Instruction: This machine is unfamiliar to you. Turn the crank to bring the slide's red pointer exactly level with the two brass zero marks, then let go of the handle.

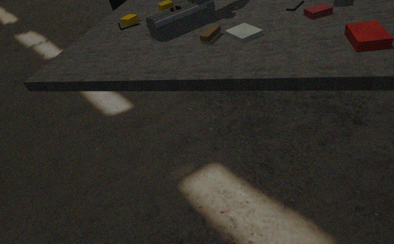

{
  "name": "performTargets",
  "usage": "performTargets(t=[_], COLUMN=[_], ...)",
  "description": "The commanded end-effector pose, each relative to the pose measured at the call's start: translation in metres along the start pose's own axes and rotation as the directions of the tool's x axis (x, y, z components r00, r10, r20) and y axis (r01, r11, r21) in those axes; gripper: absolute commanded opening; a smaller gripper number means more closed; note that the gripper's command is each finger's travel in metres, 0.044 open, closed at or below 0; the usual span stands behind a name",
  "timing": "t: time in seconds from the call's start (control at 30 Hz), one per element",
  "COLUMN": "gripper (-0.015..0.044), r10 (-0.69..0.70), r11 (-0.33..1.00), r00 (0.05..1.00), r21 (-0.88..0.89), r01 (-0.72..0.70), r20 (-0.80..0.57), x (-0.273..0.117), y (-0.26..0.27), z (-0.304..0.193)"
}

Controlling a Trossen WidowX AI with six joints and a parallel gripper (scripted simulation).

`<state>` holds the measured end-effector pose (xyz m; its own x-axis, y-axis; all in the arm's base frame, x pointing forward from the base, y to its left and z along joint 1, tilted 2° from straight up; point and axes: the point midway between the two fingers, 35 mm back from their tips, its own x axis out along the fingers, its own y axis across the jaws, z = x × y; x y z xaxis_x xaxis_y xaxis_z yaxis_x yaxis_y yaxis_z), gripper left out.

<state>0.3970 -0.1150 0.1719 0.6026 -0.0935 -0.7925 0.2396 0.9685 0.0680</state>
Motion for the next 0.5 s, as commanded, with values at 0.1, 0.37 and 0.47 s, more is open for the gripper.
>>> performTargets(t=[0.1, 0.37, 0.47], gripper=[0.0440, 0.0440, 0.0440], r10=[0.001, -0.037, -0.083], r11=[1.000, 0.999, 0.993], r00=[1.000, 0.999, 0.997], r21=[-0.004, 0.036, 0.081], r01=[-0.001, 0.037, 0.082], r20=[0.017, 0.008, 0.002], x=[-0.030, -0.045, -0.051], y=[0.002, 0.014, 0.027], z=[0.025, 0.022, 0.010])
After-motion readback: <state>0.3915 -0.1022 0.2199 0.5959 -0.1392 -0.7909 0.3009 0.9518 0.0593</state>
